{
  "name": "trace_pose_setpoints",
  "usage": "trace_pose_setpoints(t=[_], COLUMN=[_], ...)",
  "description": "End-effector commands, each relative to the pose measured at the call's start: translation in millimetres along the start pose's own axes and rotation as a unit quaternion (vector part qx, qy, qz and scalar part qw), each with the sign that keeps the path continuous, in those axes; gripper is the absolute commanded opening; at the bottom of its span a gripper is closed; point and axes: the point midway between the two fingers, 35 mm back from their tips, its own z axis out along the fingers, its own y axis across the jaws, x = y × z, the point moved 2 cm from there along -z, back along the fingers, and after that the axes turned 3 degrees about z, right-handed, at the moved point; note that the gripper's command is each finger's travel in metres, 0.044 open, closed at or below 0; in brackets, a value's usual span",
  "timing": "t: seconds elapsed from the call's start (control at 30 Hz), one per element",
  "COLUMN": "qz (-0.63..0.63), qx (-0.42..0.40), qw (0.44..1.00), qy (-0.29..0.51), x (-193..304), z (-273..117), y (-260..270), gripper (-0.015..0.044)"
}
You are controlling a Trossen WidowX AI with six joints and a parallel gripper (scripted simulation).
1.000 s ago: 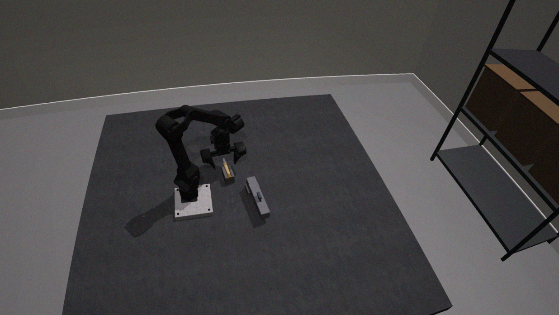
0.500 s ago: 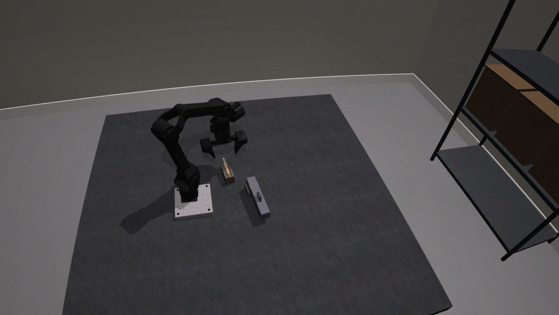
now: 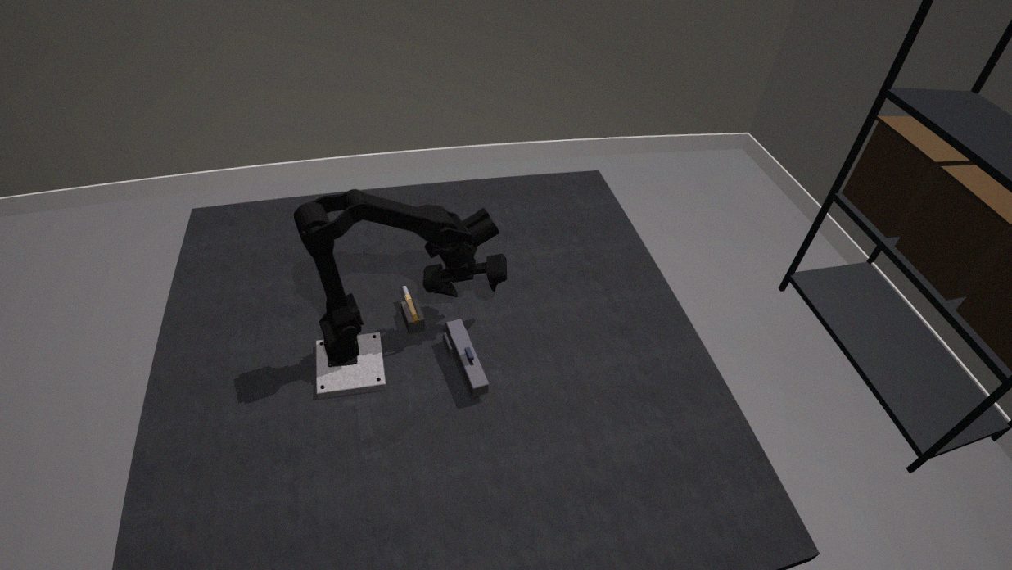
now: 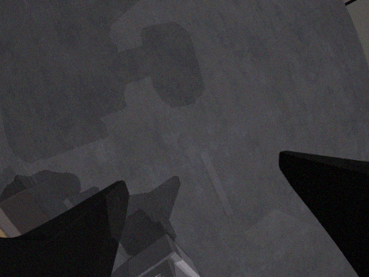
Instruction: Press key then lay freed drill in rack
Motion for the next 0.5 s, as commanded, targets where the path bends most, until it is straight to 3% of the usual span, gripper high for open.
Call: trace_pose_setpoints(t=[0.0,0.47], qz=[0.045,0.206], qx=[0.051,0.242], qw=[0.998,0.948], qy=[-0.01,0.006], x=[25.4,182.0], z=[5.5,-20.6], y=[-38.7,-142.5], gripper=[0.044,0.044])
